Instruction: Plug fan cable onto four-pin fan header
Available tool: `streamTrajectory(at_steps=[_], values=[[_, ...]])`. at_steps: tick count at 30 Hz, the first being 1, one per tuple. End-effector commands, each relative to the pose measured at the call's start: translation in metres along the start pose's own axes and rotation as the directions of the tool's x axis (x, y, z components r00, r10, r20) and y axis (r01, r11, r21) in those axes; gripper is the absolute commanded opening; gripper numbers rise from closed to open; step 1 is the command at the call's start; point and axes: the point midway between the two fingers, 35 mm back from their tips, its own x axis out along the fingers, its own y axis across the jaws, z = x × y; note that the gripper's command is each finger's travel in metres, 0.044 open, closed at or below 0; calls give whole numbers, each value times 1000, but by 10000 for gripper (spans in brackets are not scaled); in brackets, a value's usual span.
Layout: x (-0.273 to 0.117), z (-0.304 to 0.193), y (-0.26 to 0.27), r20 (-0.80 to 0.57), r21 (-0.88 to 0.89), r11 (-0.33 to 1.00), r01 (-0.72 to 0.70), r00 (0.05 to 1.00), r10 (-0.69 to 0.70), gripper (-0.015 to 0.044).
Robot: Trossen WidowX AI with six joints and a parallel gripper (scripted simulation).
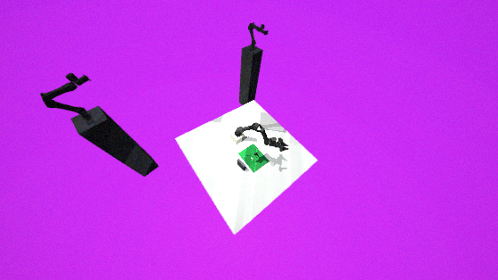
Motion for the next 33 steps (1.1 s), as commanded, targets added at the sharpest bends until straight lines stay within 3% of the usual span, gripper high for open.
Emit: streamTrajectory(at_steps=[1,4,12,17,22,33], values=[[0,0,0,0,0,1000,0,1000,0,426],[0,-5,-3,-38,-3,1000,-9,999,9,440],[-29,-62,-30,-463,5,989,-145,877,131,440],[-75,-84,-44,-679,62,968,-243,700,220,440],[-137,-91,-54,-827,166,929,-332,466,314,440],[-251,-63,-64,-888,396,821,-411,54,456,440]])
